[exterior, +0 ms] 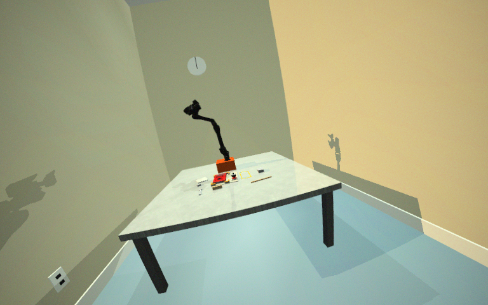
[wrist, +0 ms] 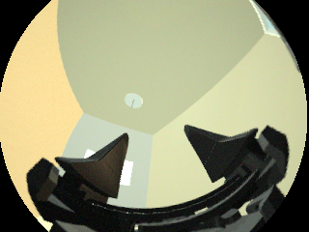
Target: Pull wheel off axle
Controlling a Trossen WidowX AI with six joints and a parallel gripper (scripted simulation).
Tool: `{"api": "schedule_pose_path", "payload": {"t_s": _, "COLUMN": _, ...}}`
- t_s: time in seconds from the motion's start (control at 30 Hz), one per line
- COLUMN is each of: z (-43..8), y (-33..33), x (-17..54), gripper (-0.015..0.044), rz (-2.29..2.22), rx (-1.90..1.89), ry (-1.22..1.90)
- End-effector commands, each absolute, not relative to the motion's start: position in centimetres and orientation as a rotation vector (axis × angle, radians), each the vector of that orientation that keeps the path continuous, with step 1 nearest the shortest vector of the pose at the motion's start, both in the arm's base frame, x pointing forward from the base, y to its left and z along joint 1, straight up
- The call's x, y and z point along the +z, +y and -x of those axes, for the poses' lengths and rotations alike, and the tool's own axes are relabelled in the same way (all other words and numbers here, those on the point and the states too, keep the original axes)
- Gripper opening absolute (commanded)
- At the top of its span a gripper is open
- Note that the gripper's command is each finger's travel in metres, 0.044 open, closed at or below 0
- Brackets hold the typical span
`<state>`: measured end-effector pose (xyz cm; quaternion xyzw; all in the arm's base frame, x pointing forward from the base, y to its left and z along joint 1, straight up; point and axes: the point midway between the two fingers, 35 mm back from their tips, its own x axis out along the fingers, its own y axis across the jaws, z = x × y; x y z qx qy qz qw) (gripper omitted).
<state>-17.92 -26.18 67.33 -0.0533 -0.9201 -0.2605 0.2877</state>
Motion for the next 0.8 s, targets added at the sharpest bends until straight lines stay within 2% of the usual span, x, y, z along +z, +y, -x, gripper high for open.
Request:
{"api": "schedule_pose_path", "payload": {"t_s": 0.0, "z": 17.8, "y": -26.3, "x": 67.3, "gripper": 0.0374, "rz": 0.136, "rx": -0.692, "ry": -2.454}}
{"api": "schedule_pose_path", "payload": {"t_s": 0.1, "z": 16.0, "y": -27.9, "x": 67.3, "gripper": 0.03, "rz": 0.048, "rx": -0.646, "ry": -2.409}}
{"api": "schedule_pose_path", "payload": {"t_s": 0.4, "z": 9.2, "y": -37.3, "x": 63.6, "gripper": 0.03, "rz": -0.259, "rx": -0.999, "ry": -2.117}}
{"api": "schedule_pose_path", "payload": {"t_s": 0.77, "z": -3.9, "y": -45.0, "x": 57.0, "gripper": 0.03, "rz": -0.532, "rx": -1.262, "ry": -1.564}}
